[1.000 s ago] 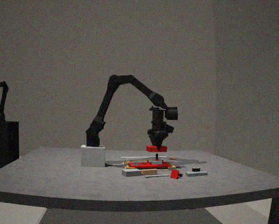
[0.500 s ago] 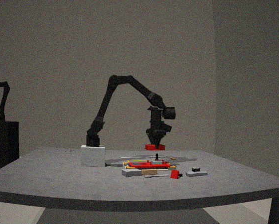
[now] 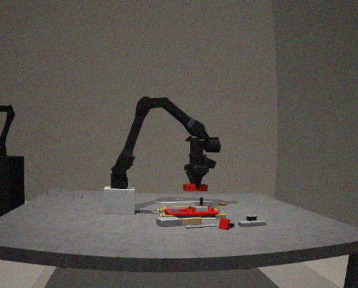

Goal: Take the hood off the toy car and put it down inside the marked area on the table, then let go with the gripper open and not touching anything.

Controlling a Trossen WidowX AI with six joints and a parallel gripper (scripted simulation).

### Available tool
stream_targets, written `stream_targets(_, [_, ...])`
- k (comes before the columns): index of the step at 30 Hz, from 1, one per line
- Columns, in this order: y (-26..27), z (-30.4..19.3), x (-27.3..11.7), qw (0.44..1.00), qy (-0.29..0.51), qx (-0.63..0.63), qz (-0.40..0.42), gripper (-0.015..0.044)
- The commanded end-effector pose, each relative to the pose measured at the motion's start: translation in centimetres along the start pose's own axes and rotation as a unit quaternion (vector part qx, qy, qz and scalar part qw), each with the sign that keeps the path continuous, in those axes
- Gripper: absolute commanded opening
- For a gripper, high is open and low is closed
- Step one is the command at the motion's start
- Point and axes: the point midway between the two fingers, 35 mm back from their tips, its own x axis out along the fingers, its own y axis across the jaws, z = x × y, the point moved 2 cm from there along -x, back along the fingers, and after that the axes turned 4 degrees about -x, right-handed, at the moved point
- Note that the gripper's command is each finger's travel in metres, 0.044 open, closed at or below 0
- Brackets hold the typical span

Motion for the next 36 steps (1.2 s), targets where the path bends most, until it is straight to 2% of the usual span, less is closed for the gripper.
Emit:
stream_targets(1, [1.5,-0.1,-0.2,1.0,-0.002,0.001,0.001,0.0])
stream_targets(22, [8.6,-1.6,-0.6,1.0,-0.001,0.005,0.007,0.0])
stream_targets(36, [8.8,-1.6,-0.1,1.0,-0.001,0.005,0.008,0.0])
